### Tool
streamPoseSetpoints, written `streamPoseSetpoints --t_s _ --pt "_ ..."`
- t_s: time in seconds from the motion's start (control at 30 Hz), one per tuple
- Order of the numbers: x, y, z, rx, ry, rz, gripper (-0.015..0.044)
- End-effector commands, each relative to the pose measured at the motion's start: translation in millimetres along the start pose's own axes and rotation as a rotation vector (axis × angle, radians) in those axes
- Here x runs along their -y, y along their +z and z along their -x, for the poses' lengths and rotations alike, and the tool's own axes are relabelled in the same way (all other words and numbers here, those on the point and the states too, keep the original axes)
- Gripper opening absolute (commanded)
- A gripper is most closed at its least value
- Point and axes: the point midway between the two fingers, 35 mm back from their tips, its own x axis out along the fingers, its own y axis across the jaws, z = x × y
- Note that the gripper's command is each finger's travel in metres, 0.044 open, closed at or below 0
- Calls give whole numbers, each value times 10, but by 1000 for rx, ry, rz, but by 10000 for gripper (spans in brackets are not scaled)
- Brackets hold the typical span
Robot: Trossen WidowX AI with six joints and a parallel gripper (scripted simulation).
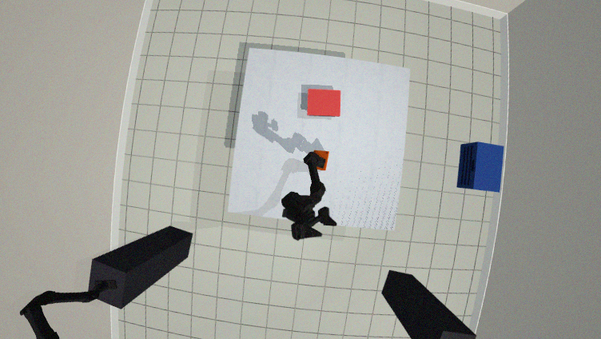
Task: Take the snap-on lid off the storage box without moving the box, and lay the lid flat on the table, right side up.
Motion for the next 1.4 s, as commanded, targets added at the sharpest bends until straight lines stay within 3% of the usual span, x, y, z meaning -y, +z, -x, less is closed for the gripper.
streamPoseSetpoints --t_s 0.0,0.2,0.43,0.83,0.97,1.37 --pt "22 2 15 -4 -7 7 374" --pt "703 159 562 -127 -235 224 235" --pt "1277 497 1188 -245 -464 437 235" --pt "1904 1606 2458 -444 -915 837 235" --pt "1934 2156 2911 -506 -1094 989 235" --pt "1506 3516 3699 -574 -1505 1323 235"
